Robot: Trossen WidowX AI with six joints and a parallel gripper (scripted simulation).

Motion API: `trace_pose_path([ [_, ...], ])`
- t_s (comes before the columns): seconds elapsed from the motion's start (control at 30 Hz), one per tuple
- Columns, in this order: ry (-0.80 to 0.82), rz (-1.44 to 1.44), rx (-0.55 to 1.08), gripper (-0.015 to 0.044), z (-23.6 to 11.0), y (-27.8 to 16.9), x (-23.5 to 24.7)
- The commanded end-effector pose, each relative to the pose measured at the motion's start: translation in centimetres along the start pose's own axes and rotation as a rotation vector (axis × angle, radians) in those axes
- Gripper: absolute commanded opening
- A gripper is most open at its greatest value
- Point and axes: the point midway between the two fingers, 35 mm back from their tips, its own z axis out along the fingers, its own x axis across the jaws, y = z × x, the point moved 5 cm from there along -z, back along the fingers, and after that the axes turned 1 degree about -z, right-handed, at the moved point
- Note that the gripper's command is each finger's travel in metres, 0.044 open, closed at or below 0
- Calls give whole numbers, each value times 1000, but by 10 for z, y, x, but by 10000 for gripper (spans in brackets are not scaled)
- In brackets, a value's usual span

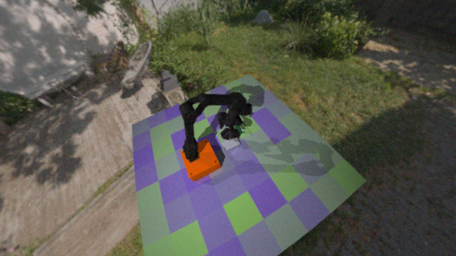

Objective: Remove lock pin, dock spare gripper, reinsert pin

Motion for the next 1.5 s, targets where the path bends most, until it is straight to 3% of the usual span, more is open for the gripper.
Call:
trace_pose_path([
  [0.0,0,0,0,440,-5,-8,0],
  [1.47,10,0,-319,440,-58,-74,-1],
])
